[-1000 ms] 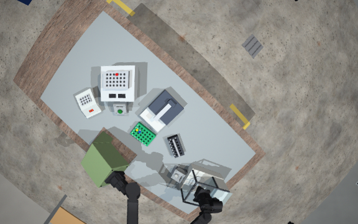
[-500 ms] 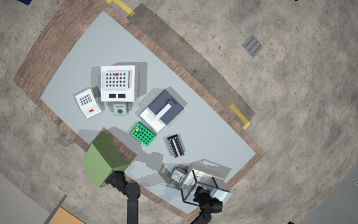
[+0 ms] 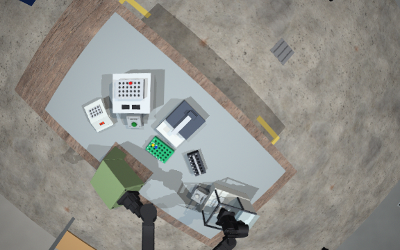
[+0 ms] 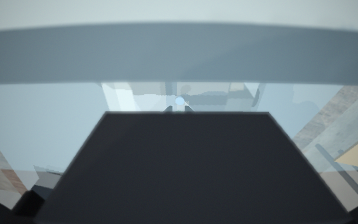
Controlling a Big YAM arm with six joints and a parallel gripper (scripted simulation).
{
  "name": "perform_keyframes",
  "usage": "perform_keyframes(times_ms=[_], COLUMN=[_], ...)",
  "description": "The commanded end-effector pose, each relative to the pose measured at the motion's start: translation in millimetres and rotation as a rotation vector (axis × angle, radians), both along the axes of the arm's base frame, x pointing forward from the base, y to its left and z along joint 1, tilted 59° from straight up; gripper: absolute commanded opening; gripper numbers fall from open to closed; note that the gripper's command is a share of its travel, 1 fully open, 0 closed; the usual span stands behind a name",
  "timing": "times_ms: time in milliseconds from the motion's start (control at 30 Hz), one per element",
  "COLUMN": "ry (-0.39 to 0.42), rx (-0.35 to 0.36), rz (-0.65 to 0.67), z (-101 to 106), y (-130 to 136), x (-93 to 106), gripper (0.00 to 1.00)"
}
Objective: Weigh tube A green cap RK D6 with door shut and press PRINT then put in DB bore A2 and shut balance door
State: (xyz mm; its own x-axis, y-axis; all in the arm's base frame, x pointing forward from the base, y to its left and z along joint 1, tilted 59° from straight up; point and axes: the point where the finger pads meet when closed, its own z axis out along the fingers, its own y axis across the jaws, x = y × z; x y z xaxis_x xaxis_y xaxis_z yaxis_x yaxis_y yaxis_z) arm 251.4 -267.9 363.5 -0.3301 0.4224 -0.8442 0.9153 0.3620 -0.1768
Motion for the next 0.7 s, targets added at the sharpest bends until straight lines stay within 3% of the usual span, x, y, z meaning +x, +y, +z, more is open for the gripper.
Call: perform_keyframes(times_ms=[0,67,100,667], ry=[0.015,0.015,0.015,0.015], rx=[0.004,0.004,0.006,0.006], rz=[-0.011,-0.011,-0.014,-0.014], z=[-6.0,-6.0,-5.5,-5.3], y=[-6.4,-6.4,-5.0,-4.7], x=[-1.3,-1.3,-3.3,-3.7], gripper=[0.09,0.09,0.36,0.36])
